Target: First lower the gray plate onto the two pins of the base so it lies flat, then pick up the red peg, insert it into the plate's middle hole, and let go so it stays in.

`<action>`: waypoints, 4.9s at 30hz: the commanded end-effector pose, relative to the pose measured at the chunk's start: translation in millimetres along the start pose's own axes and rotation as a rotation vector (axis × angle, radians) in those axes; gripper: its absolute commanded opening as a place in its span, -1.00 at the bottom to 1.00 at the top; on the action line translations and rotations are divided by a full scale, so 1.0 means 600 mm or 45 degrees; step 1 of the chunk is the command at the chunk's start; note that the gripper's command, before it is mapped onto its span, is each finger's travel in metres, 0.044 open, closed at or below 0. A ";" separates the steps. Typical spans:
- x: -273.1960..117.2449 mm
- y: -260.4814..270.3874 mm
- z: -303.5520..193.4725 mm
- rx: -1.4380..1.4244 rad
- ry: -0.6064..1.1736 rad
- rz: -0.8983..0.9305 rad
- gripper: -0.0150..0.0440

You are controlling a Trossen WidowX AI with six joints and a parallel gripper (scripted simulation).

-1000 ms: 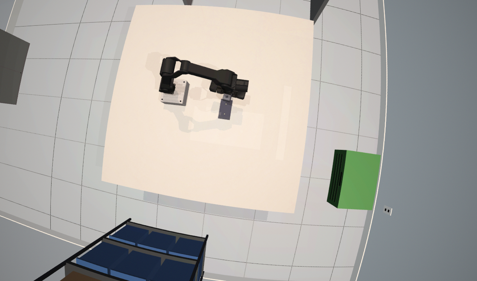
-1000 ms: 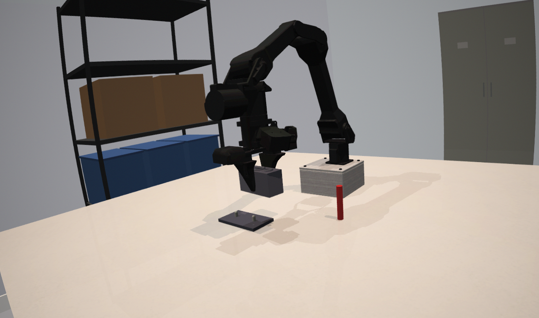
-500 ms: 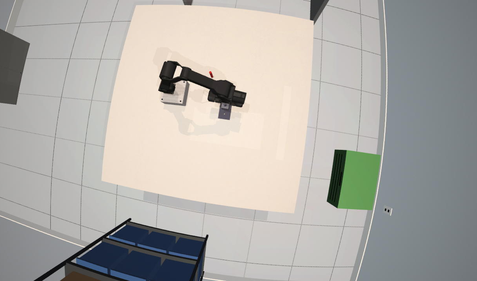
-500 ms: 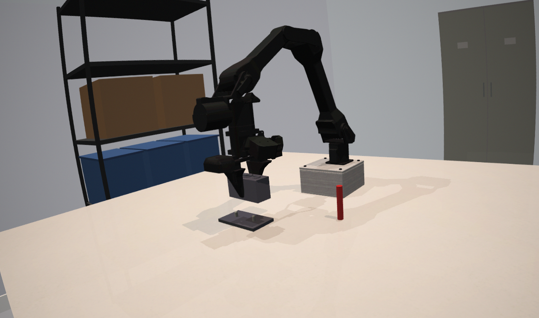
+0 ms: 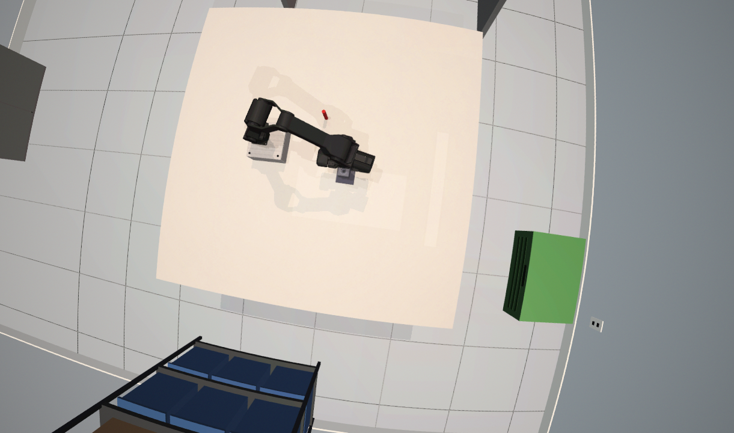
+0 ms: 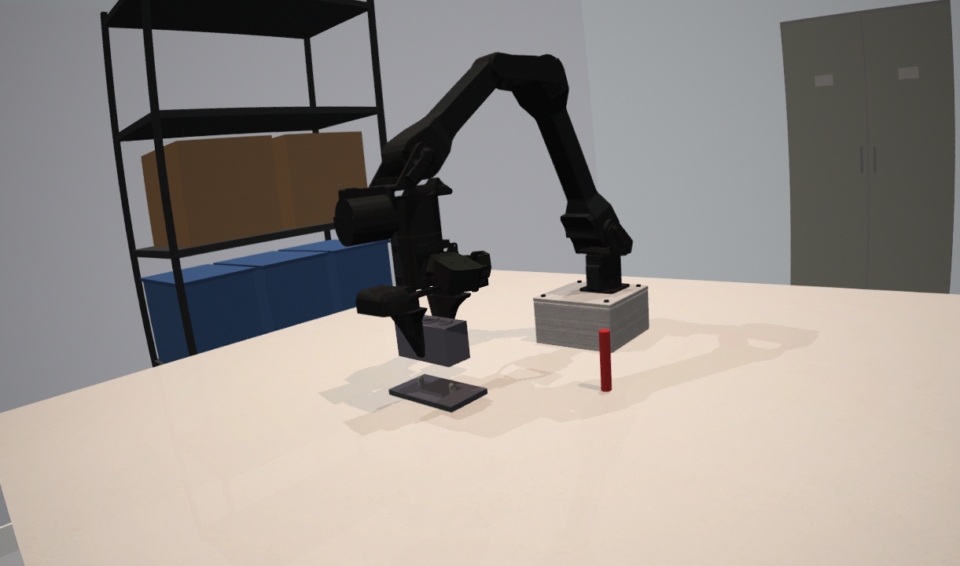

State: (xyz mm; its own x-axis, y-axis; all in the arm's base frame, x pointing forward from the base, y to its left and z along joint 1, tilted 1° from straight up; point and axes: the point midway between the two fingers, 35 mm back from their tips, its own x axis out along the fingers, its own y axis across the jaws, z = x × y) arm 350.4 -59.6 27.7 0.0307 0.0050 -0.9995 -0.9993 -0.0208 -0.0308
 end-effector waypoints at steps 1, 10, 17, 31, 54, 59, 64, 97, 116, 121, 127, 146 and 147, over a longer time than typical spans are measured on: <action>0.002 0.001 -0.004 -0.009 0.005 0.000 -0.49; 0.002 0.001 -0.004 -0.009 0.005 0.000 -0.49; 0.002 0.001 -0.004 -0.009 0.005 0.000 -0.49; 0.029 0.001 -0.006 -0.009 0.005 0.000 -0.49; 0.062 0.000 -0.005 -0.003 0.000 -0.001 -0.49; 0.062 0.000 -0.005 -0.003 0.000 -0.001 -0.31; 0.062 0.000 -0.005 -0.003 0.000 -0.001 0.13; -0.134 -0.007 0.003 0.057 0.005 -0.001 1.00; -0.137 0.070 0.196 1.693 -0.006 0.010 1.00; -0.136 0.085 0.218 1.940 -0.006 0.013 1.00; -0.135 0.108 0.245 2.223 -0.005 0.017 1.00; -0.130 0.180 0.312 3.143 0.007 0.030 1.00; -0.130 0.184 0.315 3.191 0.008 0.031 1.00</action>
State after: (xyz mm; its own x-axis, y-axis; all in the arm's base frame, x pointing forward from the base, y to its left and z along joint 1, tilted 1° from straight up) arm 275.6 90.7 108.4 0.0235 0.0176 -0.9996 0.2917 0.9562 0.0237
